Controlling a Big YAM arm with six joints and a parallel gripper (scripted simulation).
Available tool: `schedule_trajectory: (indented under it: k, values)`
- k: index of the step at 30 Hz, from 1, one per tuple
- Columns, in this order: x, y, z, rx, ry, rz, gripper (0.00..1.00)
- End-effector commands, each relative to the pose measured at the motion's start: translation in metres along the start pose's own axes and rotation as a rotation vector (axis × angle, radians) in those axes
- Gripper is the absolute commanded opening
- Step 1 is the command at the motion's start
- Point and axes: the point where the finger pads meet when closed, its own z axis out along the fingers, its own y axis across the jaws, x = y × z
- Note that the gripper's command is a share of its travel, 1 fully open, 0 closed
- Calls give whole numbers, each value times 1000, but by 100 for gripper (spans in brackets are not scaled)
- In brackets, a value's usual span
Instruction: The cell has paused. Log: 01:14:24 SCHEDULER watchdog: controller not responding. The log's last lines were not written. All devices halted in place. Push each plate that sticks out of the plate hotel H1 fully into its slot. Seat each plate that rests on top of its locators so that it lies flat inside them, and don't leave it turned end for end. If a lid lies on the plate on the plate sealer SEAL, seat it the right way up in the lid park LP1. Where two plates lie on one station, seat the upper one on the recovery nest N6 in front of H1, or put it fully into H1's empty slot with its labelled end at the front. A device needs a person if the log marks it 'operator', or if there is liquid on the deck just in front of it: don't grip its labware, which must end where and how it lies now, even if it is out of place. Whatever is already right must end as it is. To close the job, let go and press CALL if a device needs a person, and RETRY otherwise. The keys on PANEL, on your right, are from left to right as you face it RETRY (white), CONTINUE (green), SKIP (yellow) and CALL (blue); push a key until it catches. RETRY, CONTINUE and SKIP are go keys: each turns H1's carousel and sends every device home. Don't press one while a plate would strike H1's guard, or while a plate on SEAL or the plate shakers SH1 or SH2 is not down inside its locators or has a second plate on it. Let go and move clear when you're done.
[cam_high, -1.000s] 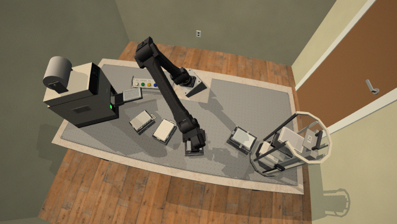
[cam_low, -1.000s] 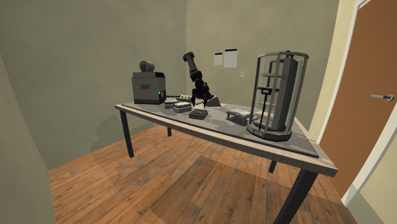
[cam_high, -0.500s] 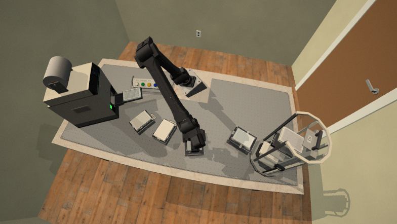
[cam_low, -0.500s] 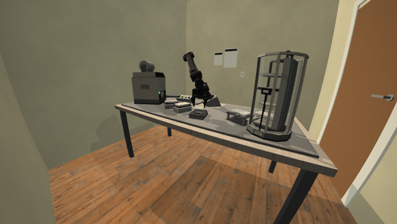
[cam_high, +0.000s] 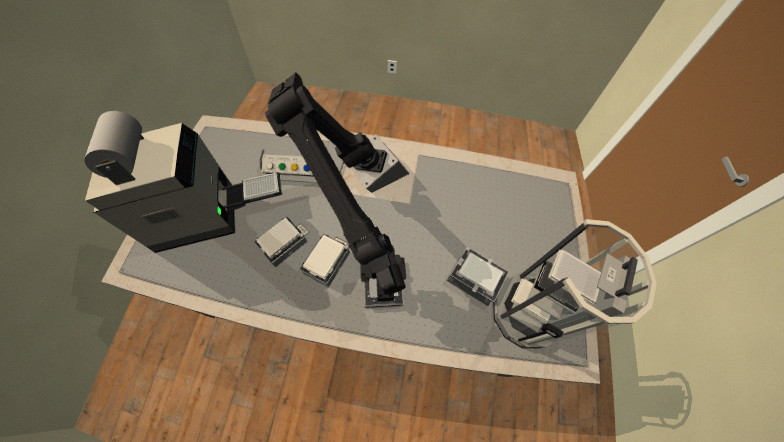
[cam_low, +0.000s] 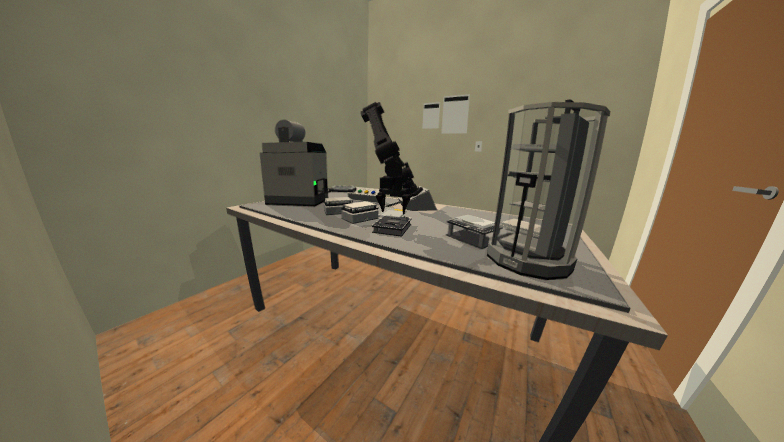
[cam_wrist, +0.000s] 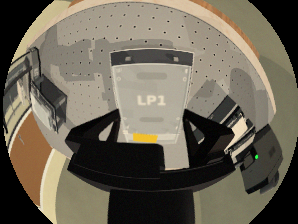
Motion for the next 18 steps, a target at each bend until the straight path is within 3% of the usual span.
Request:
schedule_trajectory:
  k: [1,18]
  values:
    - [1,-4,15,3,16,6,84]
    - [2,-4,21,3,16,9,84]
